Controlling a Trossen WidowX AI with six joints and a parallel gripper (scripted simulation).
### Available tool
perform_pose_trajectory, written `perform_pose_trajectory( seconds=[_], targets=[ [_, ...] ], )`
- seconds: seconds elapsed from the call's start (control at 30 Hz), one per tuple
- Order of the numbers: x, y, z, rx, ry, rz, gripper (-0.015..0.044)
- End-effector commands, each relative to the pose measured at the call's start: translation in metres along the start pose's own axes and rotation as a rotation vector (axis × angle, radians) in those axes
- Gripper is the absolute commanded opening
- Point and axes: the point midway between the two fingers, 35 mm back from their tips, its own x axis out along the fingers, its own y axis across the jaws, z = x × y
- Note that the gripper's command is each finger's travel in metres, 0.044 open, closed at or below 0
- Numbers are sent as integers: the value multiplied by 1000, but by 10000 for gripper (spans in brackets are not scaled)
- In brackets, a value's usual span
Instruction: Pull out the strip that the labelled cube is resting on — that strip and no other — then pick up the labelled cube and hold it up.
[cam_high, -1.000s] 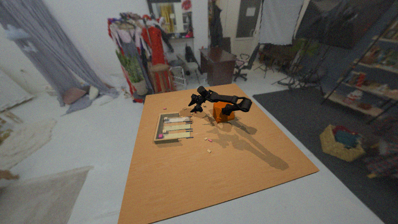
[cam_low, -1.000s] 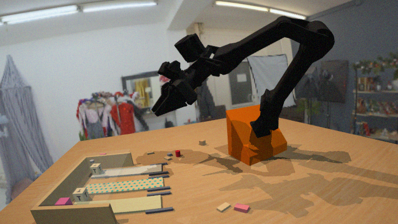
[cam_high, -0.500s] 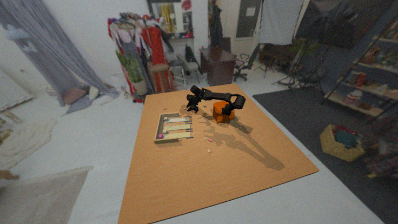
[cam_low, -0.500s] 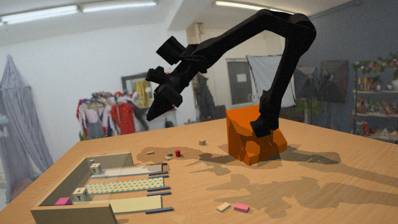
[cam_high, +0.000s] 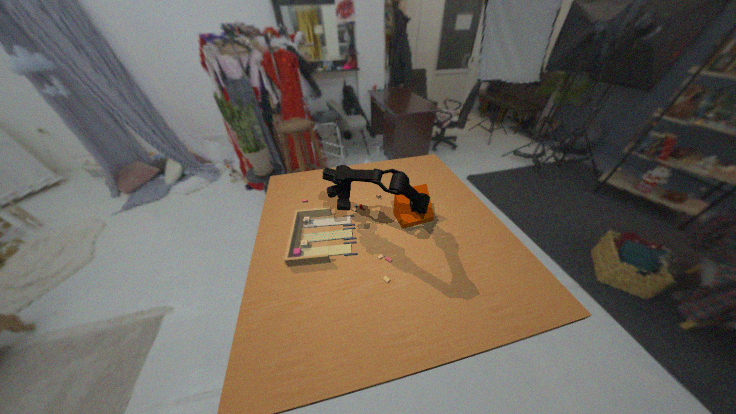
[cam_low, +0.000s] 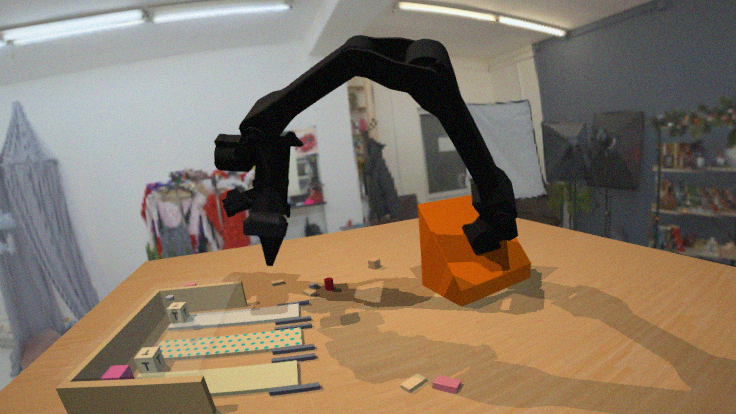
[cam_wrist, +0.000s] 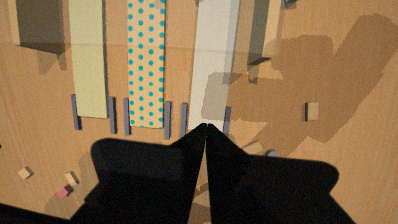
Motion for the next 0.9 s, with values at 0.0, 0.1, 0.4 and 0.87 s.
perform_pose_trajectory(
  seconds=[0.0,0.1,0.4,0.87],
  targets=[
    [17,-6,-4,-1,142,4,0],
    [20,-7,-6,-2,172,7,0],
    [30,-7,-7,-1,171,6,0],
    [53,-5,-10,-1,171,7,0]
  ],
)
